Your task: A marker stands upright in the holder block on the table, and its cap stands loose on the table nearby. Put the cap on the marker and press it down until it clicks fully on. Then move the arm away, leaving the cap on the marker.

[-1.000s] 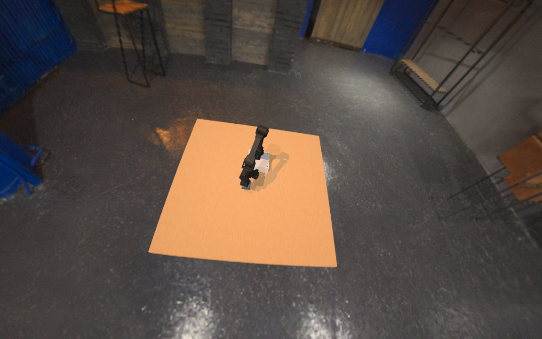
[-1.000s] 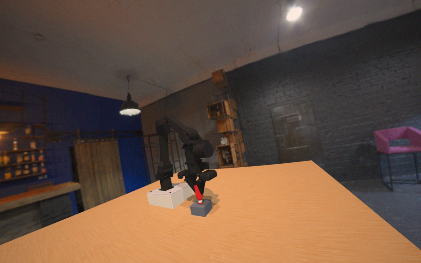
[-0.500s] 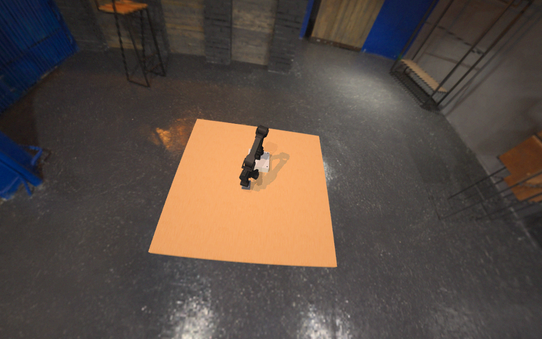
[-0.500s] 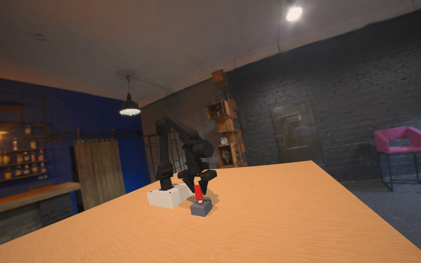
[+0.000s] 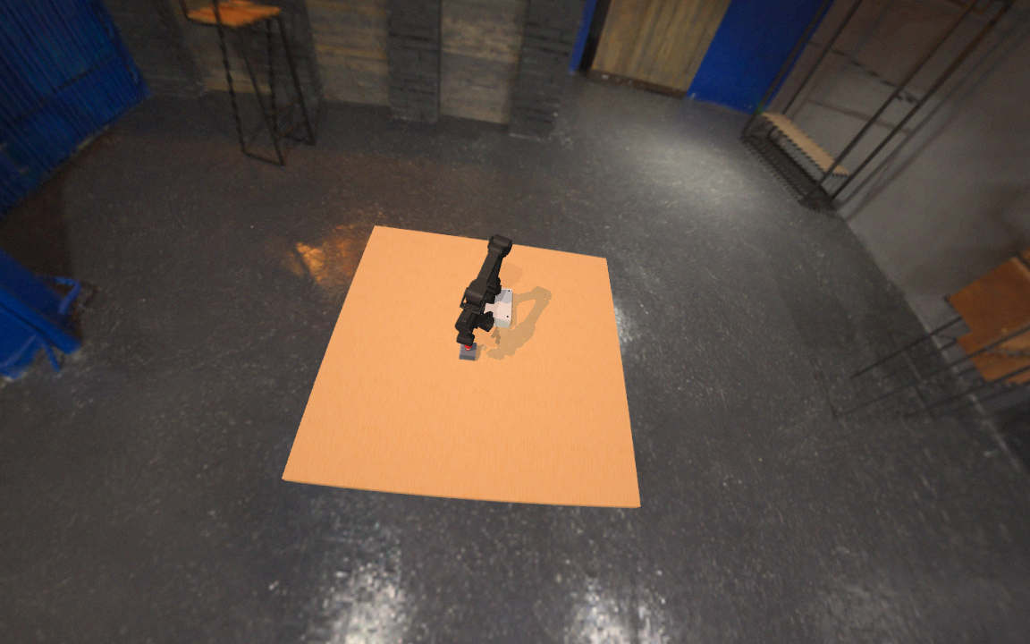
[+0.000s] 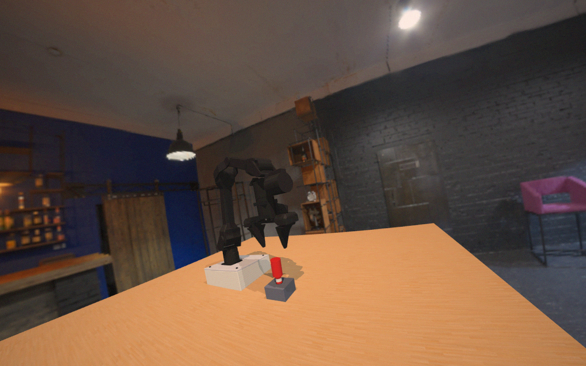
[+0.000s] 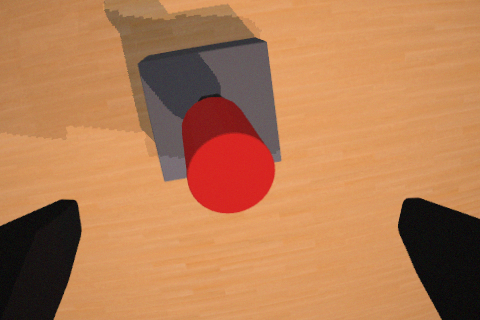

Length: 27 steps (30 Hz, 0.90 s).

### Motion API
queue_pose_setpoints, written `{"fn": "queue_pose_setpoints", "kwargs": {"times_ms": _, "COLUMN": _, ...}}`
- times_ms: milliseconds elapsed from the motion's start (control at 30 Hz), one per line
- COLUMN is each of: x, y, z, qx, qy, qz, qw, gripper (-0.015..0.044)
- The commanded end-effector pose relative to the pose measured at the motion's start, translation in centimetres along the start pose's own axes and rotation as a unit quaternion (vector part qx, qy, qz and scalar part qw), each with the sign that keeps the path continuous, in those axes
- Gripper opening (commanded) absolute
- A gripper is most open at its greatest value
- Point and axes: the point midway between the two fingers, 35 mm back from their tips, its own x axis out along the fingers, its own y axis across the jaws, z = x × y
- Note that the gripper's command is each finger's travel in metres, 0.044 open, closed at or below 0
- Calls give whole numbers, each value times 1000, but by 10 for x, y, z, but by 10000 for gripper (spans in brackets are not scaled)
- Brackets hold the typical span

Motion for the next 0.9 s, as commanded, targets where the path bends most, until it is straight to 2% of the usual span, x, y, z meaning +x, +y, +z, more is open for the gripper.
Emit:
{"fn": "queue_pose_setpoints", "kwargs": {"times_ms": 0, "x": -6, "y": 2, "z": 0, "qx": 7, "qy": 0, "qz": 5, "qw": 1000, "gripper": 414}}
{"fn": "queue_pose_setpoints", "kwargs": {"times_ms": 200, "x": -3, "y": 1, "z": -1, "qx": 268, "qy": 1, "qz": 5, "qw": 963, "gripper": 256}}
{"fn": "queue_pose_setpoints", "kwargs": {"times_ms": 300, "x": -1, "y": 0, "z": -2, "qx": 408, "qy": 2, "qz": 5, "qw": 913, "gripper": 177}}
{"fn": "queue_pose_setpoints", "kwargs": {"times_ms": 433, "x": 2, "y": 0, "z": -3, "qx": 580, "qy": 4, "qz": 5, "qw": 814, "gripper": 72}}
{"fn": "queue_pose_setpoints", "kwargs": {"times_ms": 533, "x": 3, "y": -1, "z": -4, "qx": 639, "qy": 4, "qz": 5, "qw": 769, "gripper": 0}}
{"fn": "queue_pose_setpoints", "kwargs": {"times_ms": 867, "x": 3, "y": -1, "z": -4, "qx": 639, "qy": 4, "qz": 5, "qw": 769, "gripper": 0}}
